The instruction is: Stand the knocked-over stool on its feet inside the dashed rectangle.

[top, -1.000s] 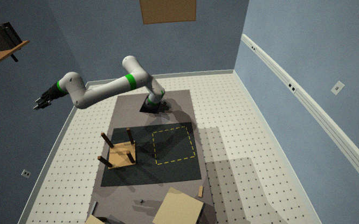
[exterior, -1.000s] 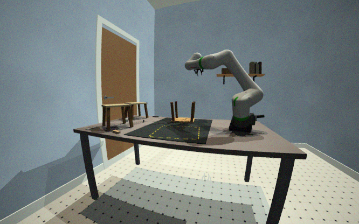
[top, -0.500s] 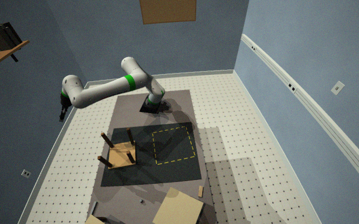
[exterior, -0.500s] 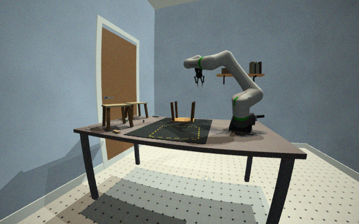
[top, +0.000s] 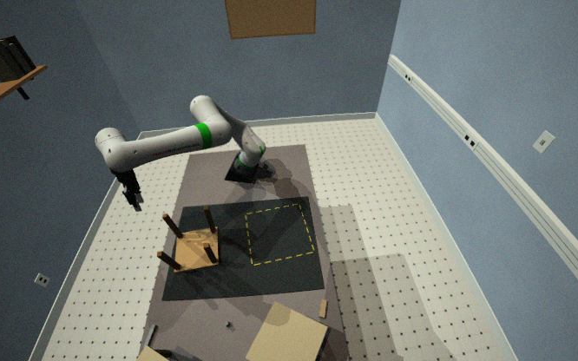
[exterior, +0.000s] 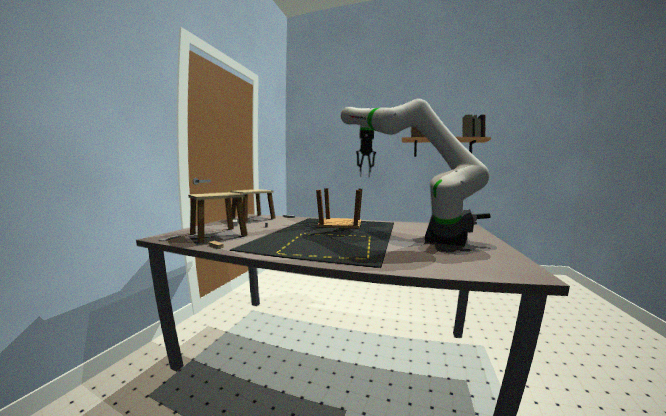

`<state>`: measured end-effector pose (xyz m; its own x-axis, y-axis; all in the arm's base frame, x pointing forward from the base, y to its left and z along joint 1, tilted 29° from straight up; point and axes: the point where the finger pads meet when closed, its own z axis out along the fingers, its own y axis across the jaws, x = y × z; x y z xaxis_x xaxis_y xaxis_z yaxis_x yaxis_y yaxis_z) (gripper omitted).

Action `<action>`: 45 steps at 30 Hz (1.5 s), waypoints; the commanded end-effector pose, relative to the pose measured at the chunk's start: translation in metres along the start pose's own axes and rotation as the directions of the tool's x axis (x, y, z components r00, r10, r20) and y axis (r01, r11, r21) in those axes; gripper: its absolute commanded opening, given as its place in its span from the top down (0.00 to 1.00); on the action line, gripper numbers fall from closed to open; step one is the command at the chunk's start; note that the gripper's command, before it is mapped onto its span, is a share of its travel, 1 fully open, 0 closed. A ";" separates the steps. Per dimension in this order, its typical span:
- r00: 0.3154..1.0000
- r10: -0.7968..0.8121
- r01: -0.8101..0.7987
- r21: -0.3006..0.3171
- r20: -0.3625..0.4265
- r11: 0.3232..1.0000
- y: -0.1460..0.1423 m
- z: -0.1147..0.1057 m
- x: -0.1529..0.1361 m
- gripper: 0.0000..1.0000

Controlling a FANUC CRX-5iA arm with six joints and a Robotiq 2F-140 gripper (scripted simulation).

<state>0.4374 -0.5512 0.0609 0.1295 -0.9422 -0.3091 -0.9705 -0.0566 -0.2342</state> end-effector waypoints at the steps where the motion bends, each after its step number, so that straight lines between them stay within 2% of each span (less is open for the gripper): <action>1: 0.986 0.003 -0.005 0.015 0.167 1.000 -0.011 0.022 -0.065 0.62; 3: 0.980 -0.003 -0.001 0.021 0.201 1.000 -0.016 0.027 -0.089 0.62; 6: 0.975 -0.007 0.001 0.024 0.220 1.000 -0.018 0.027 -0.096 0.62; 45: 0.975 -0.007 0.001 0.024 0.222 1.000 -0.018 0.029 -0.097 0.62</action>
<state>0.4484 -0.4487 0.0670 0.1780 -0.8440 -0.5060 -0.9653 -0.0500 -0.2562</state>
